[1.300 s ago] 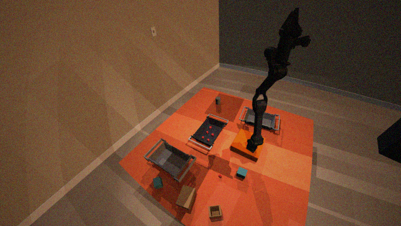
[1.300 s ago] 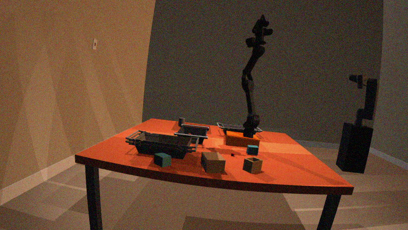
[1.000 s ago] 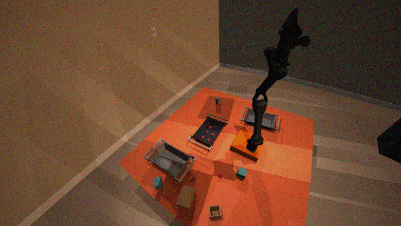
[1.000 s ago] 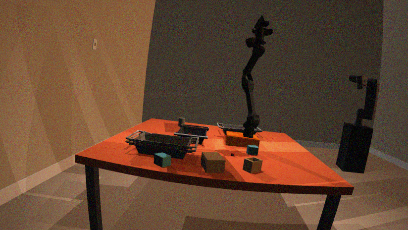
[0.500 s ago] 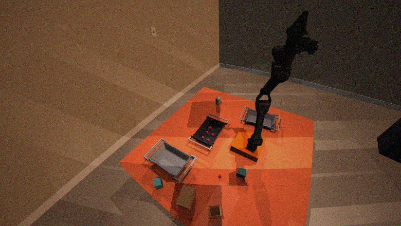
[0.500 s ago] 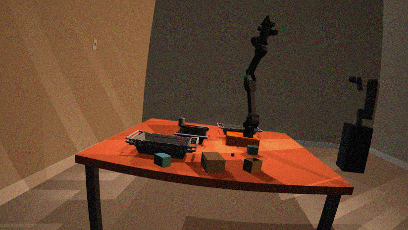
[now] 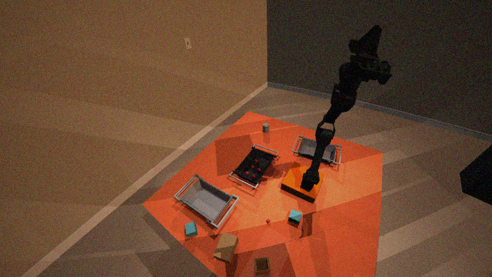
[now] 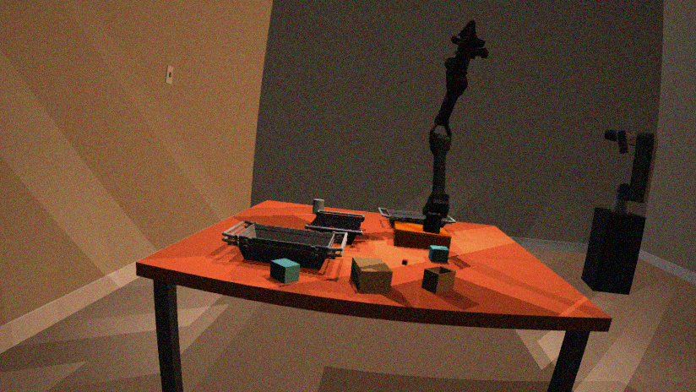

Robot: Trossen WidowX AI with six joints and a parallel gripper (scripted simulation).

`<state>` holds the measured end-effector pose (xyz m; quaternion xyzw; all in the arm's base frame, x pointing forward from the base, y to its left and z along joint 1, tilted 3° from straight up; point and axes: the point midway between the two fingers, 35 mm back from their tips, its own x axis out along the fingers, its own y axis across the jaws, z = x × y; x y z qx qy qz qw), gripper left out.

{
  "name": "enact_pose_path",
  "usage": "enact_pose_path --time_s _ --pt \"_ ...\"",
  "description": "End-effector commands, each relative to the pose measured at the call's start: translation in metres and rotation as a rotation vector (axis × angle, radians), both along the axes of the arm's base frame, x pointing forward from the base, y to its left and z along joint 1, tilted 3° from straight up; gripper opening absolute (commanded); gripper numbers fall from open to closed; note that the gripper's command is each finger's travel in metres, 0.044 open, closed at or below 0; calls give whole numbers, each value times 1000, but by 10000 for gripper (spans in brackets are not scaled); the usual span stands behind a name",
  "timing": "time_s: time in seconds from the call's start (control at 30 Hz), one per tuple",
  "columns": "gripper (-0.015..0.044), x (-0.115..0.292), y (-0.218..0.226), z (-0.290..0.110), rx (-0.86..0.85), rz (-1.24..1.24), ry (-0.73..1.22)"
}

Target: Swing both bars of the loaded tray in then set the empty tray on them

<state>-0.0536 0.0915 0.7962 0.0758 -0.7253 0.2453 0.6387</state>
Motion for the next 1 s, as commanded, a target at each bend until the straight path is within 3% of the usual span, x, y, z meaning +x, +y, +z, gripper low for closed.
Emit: enact_pose_path --time_s 0.0,0.27,0.53,0.97 --pt "89 2 29 -8 -78 11 12" --pt "89 8 95 -28 -274 95 60" --pt "89 47 176 -66 -515 125 193" --pt "89 130 229 -111 -670 46 412"
